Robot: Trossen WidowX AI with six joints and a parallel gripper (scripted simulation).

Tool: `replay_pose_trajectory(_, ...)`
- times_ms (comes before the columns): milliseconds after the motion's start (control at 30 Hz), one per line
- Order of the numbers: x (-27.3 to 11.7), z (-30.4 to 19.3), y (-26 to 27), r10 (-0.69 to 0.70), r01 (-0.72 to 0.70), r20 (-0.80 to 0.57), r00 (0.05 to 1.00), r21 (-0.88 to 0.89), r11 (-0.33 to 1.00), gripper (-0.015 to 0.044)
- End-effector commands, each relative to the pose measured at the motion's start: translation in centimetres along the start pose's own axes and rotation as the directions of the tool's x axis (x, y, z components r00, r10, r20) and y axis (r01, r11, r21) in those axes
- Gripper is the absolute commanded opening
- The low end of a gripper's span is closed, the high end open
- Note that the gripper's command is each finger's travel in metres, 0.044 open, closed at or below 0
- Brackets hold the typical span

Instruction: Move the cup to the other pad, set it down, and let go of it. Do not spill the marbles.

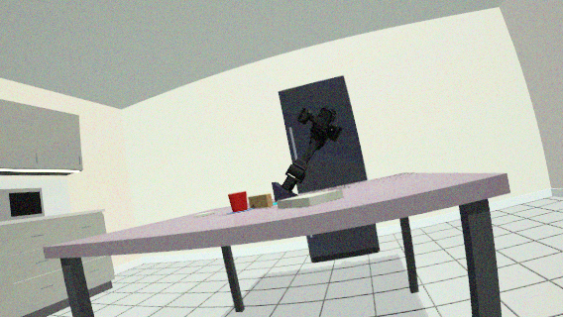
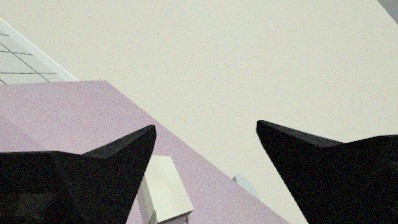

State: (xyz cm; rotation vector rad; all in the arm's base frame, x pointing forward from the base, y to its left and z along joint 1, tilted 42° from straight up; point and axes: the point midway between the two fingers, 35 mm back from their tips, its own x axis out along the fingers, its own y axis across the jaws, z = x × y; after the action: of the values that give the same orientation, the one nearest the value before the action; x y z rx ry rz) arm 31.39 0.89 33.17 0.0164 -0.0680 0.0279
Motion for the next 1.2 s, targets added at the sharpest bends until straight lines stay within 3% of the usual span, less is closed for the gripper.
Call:
replay_pose_trajectory(0,0.2,-0.2,-0.1,-0.001,0.001,-0.011,1.000,-0.008,1.000,0.0374)
replay_pose_trajectory(133,3.1,-3.9,-1.7,-0.017,-0.019,-0.221,0.975,-0.161,0.987,0.0269)
replay_pose_trajectory(300,5.9,-10.0,-4.8,-0.024,-0.152,-0.514,0.857,-0.297,0.943,0.0148)
replay_pose_trajectory(433,6.7,-15.1,-7.5,0.002,-0.305,-0.706,0.708,-0.302,0.903,0.0148)
replay_pose_trajectory(600,6.2,-21.1,-10.7,0.088,-0.489,-0.870,0.485,-0.186,0.852,0.0148)
replay_pose_trajectory(867,2.9,-29.0,-14.8,0.293,-0.587,-0.938,0.185,0.134,0.799,0.0148)
replay_pose_trajectory(1167,-1.5,-34.1,-16.8,0.622,-0.687,-0.783,-0.011,0.458,0.564,0.0148)
